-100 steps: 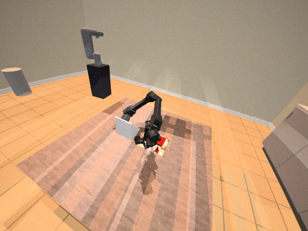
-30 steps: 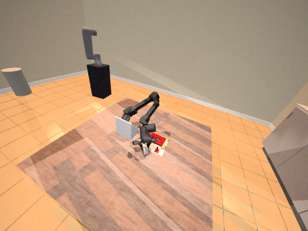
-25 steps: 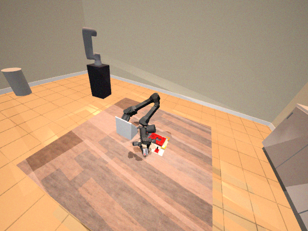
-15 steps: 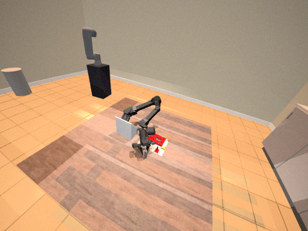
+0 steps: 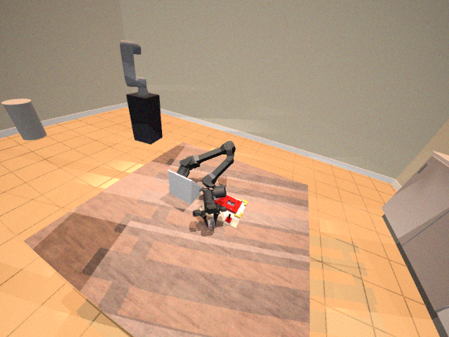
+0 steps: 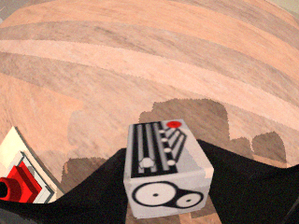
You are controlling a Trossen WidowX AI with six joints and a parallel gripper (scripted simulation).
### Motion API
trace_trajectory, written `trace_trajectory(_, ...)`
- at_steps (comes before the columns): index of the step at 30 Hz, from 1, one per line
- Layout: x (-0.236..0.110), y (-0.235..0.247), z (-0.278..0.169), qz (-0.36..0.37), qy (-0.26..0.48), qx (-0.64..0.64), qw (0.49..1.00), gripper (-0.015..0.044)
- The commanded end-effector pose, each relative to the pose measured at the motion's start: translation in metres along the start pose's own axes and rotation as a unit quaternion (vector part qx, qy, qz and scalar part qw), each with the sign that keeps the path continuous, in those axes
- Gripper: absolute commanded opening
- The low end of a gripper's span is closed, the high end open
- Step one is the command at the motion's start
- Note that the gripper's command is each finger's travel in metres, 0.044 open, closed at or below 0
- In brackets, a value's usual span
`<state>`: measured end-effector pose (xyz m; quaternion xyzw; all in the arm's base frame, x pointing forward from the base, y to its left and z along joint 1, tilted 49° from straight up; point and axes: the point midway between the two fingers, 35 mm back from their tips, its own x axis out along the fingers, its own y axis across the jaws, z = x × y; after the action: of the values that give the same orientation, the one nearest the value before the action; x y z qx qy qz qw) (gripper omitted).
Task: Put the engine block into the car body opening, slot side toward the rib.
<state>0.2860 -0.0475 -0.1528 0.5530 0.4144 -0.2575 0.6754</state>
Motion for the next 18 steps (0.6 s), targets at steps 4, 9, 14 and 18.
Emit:
trace_trajectory(4,0.000,0.000,0.000,0.000,0.000,0.000,1.000,0.0367)
trace_trajectory(9,0.000,0.000,0.000,0.000,0.000,0.000,1.000,0.0440)
trace_trajectory(14,-0.007,0.000,0.000,0.000,0.005,-0.001,1.000,0.0440)
trace_trajectory(18,-0.024,0.000,0.000,0.000,0.007,-0.001,1.000,0.0440)
